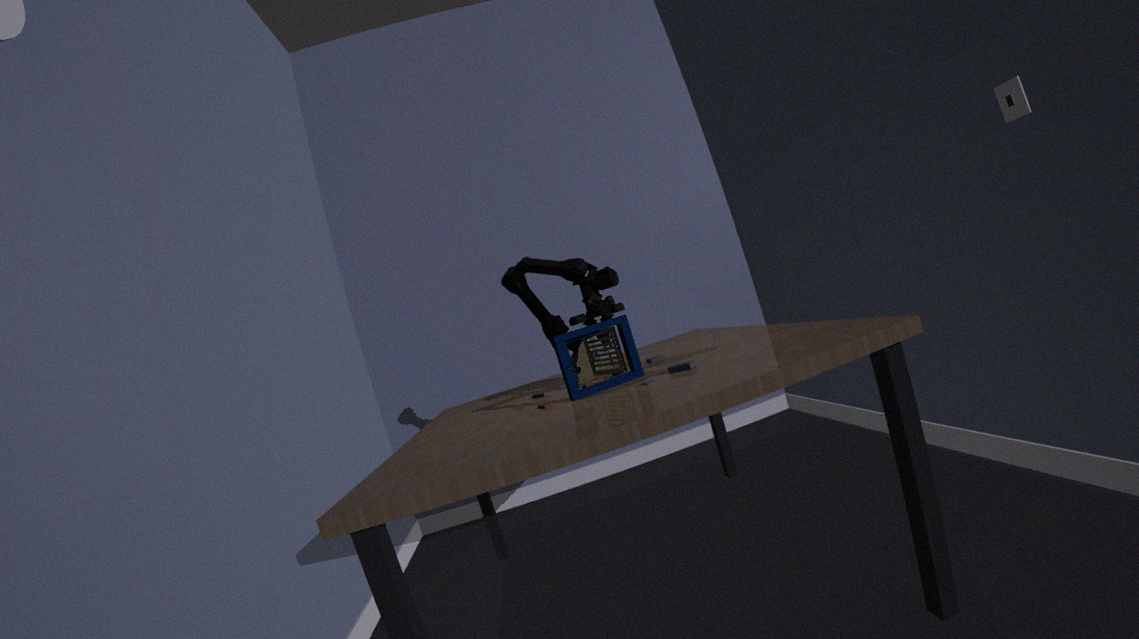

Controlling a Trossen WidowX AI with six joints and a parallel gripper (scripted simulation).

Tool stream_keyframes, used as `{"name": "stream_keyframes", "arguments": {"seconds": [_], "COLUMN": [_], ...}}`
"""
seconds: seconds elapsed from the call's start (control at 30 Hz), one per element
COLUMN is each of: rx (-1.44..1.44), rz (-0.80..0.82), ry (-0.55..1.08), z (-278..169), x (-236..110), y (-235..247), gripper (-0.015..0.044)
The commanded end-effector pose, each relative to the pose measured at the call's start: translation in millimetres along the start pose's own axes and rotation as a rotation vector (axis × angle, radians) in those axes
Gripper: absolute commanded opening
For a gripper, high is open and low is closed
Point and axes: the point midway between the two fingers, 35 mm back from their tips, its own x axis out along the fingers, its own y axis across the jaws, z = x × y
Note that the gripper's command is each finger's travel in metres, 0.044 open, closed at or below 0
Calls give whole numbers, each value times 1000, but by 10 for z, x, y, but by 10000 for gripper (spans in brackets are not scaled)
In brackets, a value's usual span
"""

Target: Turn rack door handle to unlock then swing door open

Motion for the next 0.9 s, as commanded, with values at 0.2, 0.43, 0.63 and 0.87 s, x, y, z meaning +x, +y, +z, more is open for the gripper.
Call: {"name": "stream_keyframes", "arguments": {"seconds": [0.2,0.43,0.63,0.87], "rx": [177,279,281,281], "rz": [5,6,6,6], "ry": [1,1,1,1], "z": [64,116,117,117], "x": [-1,-3,-3,-3], "y": [235,380,385,385], "gripper": [19,19,19,19]}}
